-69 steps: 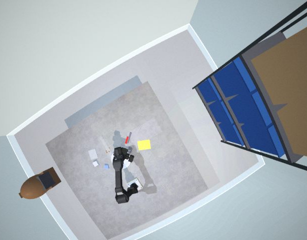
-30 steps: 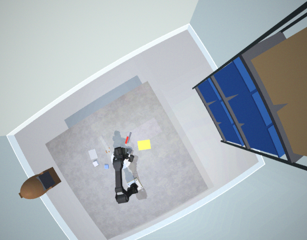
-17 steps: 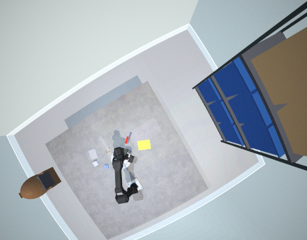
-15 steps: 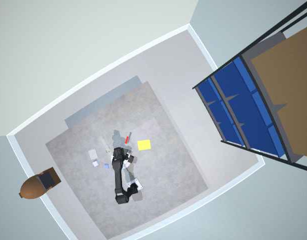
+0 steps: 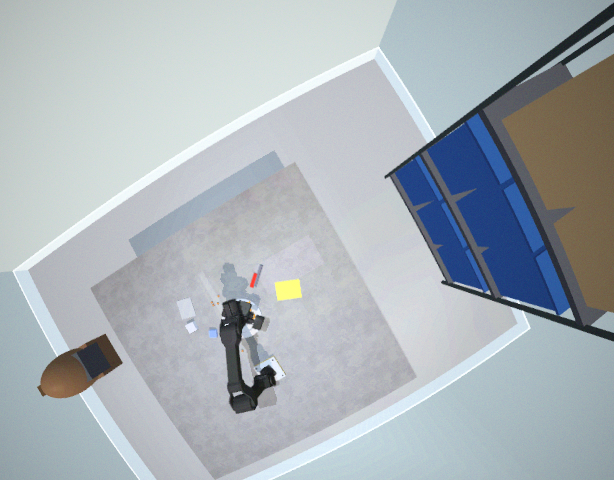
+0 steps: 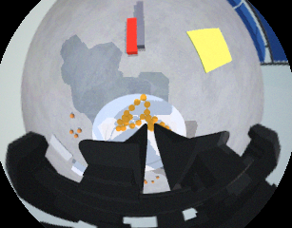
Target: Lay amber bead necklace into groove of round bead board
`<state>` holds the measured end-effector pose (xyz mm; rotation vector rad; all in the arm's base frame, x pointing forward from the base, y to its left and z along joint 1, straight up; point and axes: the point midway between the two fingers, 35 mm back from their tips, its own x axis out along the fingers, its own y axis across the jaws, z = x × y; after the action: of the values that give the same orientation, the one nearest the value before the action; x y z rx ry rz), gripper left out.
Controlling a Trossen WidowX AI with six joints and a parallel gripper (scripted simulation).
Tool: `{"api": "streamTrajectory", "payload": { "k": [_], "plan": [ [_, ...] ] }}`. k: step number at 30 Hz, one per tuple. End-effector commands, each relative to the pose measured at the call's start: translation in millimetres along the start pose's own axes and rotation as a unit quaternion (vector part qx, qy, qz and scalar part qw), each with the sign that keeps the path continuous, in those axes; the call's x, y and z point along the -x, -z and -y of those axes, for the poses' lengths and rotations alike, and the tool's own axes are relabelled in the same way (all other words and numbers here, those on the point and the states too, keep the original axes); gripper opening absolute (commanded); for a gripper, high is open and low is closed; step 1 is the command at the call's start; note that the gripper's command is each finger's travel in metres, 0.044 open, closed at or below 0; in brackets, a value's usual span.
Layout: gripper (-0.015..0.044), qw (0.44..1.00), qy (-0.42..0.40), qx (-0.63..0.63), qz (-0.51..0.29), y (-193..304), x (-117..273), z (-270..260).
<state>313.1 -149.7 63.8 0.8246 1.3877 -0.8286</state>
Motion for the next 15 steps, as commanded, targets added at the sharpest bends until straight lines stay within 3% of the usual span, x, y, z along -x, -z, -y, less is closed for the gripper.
{"api": "streamTrajectory", "payload": {
  "k": [1, 15],
  "plan": [
    [0.0000, 1.000, -0.005, -0.001, 0.004, 12, 3, -4],
    [0.0000, 1.000, -0.005, -0.001, 0.003, 25, -7, -8]
  ]
}}
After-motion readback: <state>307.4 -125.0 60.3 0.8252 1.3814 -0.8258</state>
